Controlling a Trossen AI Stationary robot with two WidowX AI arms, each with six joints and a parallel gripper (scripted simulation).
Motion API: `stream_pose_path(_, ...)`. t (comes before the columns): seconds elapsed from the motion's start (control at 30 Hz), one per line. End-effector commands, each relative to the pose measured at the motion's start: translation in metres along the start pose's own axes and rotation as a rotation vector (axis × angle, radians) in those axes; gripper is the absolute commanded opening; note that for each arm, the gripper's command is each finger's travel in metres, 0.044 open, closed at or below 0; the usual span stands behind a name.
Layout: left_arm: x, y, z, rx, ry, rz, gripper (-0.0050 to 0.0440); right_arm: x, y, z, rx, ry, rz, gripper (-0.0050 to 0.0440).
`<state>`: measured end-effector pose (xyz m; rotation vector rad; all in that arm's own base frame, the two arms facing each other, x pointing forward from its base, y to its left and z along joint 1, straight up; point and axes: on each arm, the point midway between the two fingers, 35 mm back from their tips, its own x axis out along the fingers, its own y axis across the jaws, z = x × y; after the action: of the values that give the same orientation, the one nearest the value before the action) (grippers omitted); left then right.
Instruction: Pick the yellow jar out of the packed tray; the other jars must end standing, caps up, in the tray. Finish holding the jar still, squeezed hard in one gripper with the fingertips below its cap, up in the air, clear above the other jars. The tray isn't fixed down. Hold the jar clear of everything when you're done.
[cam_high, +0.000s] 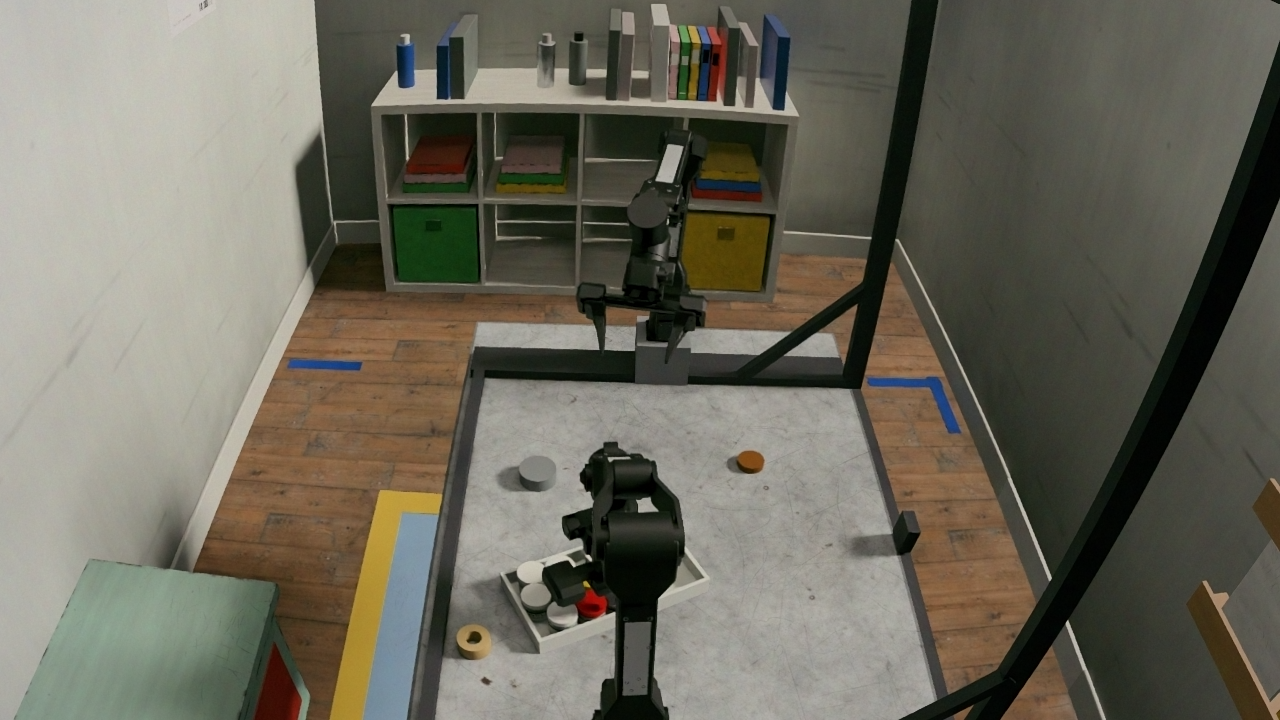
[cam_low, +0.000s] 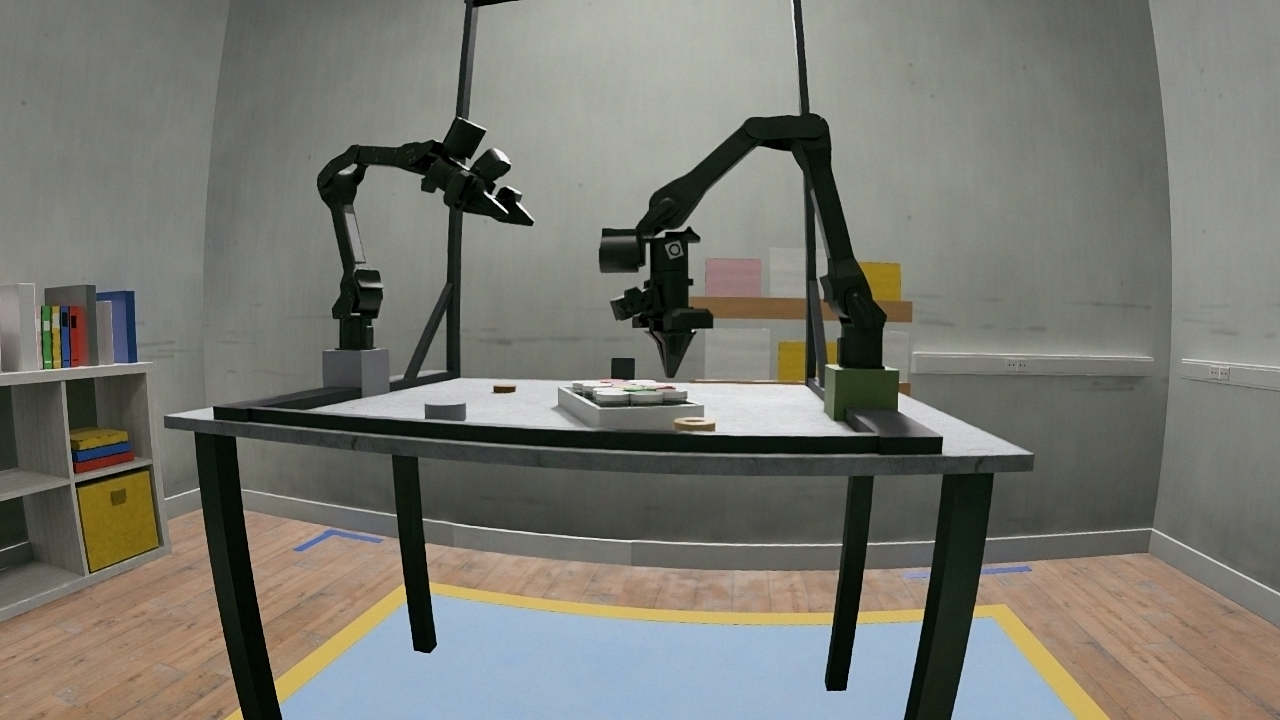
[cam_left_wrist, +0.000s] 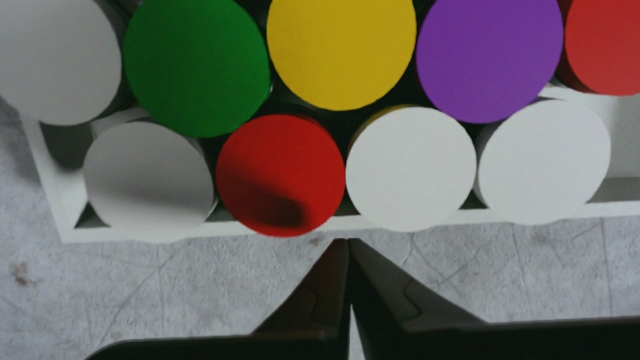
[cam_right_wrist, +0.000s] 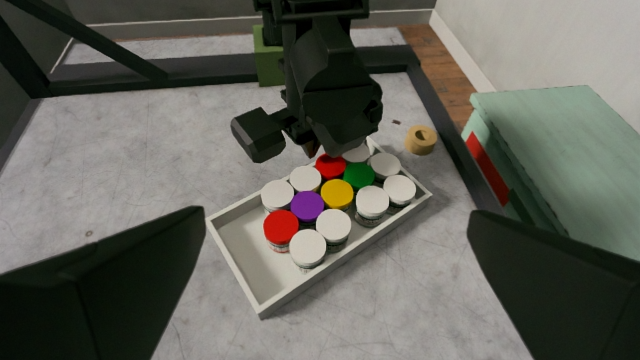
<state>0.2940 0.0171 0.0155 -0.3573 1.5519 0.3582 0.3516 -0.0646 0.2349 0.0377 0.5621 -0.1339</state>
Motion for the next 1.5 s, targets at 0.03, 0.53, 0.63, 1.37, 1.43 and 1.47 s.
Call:
stream_pose_path(0.03,0.013,-0.001,0.002,-0.004,-0.012,-0.004,-0.005,-0.008,0.001,0.012,-0.002,-0.039,0.003,0.044)
stream_pose_path(0.53,0.022,-0.002,0.004,-0.006,-0.02,-0.007,0.012,-0.008,0.001,0.012,-0.002,-0.039,0.003,0.044)
stream_pose_path(0.63,0.02,-0.001,0.004,-0.006,-0.025,-0.009,0.0192,-0.008,0.001,0.012,-0.002,-0.039,0.003,0.044)
stream_pose_path(1.37,0.02,-0.001,0.002,-0.005,-0.027,-0.01,0.025,-0.008,0.001,0.012,-0.002,-0.039,0.003,0.044)
stream_pose_path(1.43,0.012,-0.003,0.007,-0.006,-0.044,-0.017,0.025,-0.008,0.001,0.012,-0.002,-0.039,0.003,0.044)
stream_pose_path(1.47,0.008,-0.004,0.008,-0.006,-0.05,-0.02,0.025,-0.008,0.001,0.012,-0.002,-0.039,0.003,0.044)
